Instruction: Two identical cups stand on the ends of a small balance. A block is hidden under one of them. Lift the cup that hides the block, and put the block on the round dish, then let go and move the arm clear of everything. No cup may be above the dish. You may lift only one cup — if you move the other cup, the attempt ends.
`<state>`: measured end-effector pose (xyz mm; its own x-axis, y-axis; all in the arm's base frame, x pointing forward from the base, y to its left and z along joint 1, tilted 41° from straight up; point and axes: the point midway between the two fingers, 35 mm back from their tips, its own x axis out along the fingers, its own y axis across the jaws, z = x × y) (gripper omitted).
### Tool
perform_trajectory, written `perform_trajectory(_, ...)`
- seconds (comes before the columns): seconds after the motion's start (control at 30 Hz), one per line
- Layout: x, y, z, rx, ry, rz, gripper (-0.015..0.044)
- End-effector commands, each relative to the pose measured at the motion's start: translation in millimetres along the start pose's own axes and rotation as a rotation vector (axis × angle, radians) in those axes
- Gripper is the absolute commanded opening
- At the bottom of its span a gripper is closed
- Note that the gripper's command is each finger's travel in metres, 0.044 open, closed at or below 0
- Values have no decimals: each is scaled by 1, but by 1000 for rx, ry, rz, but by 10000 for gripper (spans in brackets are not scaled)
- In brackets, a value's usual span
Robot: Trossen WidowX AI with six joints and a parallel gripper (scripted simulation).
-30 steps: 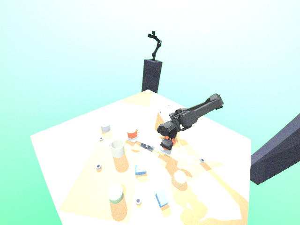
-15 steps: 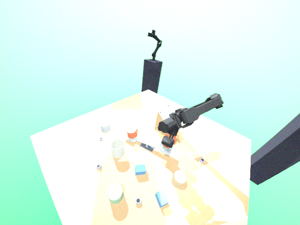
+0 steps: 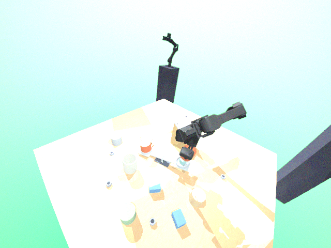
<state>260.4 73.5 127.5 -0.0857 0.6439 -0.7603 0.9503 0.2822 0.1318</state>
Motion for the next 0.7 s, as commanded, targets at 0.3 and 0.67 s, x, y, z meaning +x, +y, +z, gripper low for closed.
perform_trajectory(0.3, -11, -2, -2, 0, 5, 2, 0)
perform_trajectory(0.67, -11, -2, -2, 0, 5, 2, 0)
